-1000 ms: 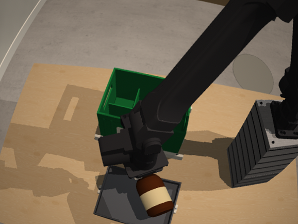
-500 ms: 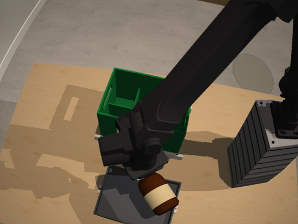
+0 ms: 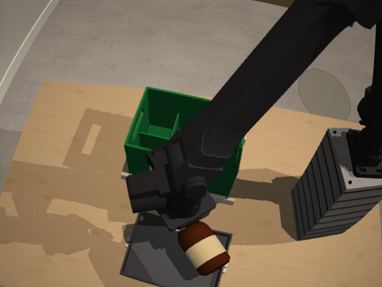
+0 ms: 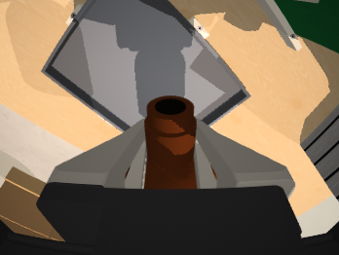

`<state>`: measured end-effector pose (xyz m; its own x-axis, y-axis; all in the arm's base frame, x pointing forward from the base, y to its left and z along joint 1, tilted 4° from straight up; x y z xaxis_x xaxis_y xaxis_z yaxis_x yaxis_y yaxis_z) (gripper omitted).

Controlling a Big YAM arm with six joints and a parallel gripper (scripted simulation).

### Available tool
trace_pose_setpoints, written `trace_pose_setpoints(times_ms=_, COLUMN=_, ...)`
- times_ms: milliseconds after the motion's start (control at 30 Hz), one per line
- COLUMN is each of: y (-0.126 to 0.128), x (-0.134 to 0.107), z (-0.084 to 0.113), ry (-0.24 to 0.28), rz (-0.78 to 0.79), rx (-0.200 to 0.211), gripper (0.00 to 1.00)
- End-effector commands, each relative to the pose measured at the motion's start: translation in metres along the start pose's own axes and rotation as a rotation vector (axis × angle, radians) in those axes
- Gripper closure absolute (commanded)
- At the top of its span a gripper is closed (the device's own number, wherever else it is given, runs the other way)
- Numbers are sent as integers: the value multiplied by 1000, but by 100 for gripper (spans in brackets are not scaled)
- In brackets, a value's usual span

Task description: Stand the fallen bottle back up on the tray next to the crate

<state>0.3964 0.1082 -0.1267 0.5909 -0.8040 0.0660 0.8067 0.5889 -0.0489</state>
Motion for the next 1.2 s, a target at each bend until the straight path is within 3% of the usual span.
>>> trace_pose_setpoints(times_ms=0, y=9, x=0, z=17, ry=-7, rz=21, rx=33, gripper=100)
trace_pose_setpoints(times_ms=800, y=9, x=0, z=17, ry=-7, rz=26, rx=33, gripper=100)
trace_pose_setpoints(times_ms=1167, y=9, x=0, z=17, ry=-9, rz=152, rx=32, gripper=100)
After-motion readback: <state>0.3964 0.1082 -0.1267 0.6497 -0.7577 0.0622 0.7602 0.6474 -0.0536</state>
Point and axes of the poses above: the point where the finger pads meet when closed, its own z axis back along the fingers, its own y axis across the jaws, x = y × z, the point moved 1 cm from there along z, back along the fingers, and after that the axes turned 1 degree about z, right-handed, at the moved point
